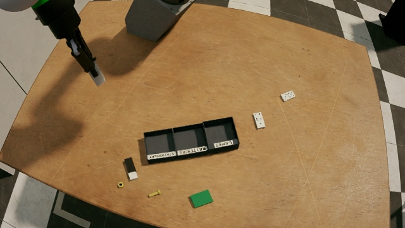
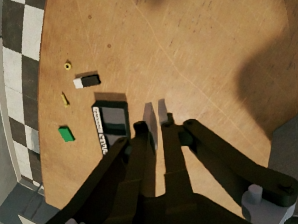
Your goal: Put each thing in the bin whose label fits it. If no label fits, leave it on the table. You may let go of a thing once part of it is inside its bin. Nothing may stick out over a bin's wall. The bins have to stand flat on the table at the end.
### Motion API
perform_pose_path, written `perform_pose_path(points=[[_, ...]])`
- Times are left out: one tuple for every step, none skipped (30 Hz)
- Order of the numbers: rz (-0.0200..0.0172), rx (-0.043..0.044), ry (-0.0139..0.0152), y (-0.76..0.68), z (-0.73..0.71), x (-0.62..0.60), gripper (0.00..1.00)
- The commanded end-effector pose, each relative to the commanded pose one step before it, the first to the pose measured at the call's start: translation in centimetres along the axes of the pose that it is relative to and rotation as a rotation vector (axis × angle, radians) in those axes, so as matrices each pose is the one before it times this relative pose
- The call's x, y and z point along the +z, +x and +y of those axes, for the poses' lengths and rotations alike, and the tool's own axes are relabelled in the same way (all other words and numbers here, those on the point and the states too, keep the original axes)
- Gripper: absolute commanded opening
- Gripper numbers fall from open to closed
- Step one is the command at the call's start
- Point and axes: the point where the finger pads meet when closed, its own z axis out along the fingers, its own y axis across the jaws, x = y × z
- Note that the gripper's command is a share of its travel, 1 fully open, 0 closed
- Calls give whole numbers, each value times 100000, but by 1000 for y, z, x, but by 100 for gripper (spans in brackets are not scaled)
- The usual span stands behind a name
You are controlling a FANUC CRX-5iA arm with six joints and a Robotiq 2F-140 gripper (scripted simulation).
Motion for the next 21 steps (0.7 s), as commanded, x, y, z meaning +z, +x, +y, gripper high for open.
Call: perform_pose_path(points=[[1925,-14724,-5122,-235,-1454,246,15],[230,-3261,-938,-38,-829,78,15],[230,-3151,-932,-10,-763,65,15],[222,-2998,-894,0,0,0,15],[303,-2905,-921,0,0,0,15],[323,-2879,-927,0,0,0,15],[194,-3291,-792,47,-832,24,15],[220,-3323,-841,74,-830,17,15],[214,-3220,-840,102,-827,11,15],[0,0,0,0,0,0,15],[0,0,0,0,0,0,15],[730,-8674,-2410,23,-149,1,15],[121,-2395,-429,154,-819,-28,15],[155,-2536,-519,173,-815,-31,15],[218,-3188,-738,194,-810,-35,15],[206,-3193,-746,99,-361,-18,15],[249,-3023,-773,0,0,0,15],[263,-2995,-774,0,0,0,15],[227,-3171,-576,244,-794,-70,15],[247,-3327,-653,270,-785,-74,15],[235,-3285,-664,296,-775,-78,15]])
